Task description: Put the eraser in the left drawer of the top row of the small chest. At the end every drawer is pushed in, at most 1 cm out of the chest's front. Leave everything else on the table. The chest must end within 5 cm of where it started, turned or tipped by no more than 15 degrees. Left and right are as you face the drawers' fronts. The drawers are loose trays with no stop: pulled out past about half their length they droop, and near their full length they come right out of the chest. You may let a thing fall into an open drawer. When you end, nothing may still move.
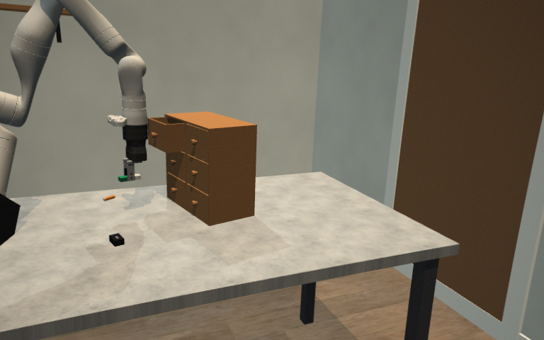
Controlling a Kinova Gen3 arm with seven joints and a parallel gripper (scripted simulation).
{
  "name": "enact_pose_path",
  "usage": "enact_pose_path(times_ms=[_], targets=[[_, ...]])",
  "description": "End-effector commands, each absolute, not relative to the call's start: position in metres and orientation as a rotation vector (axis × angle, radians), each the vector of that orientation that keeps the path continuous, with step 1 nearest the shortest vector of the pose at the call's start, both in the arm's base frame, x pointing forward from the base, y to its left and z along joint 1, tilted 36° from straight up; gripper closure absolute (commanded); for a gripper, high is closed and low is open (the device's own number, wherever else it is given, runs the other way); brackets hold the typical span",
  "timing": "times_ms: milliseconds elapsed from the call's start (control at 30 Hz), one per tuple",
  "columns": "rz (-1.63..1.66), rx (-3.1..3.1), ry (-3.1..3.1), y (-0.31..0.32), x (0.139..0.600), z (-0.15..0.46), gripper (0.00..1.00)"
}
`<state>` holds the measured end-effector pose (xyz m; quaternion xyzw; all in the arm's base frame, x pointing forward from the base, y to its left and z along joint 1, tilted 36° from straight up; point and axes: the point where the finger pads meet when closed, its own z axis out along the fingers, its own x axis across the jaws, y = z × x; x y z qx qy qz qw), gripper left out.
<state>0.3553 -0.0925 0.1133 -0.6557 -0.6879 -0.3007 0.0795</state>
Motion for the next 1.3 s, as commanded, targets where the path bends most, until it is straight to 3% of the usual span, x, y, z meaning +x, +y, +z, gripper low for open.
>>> enact_pose_path(times_ms=[0,1267], targets=[[-0.901,-1.973,-2.058,-0.103,0.352,0.125,0.55],[-0.904,-1.97,-2.06,-0.183,0.306,0.254,0.55]])
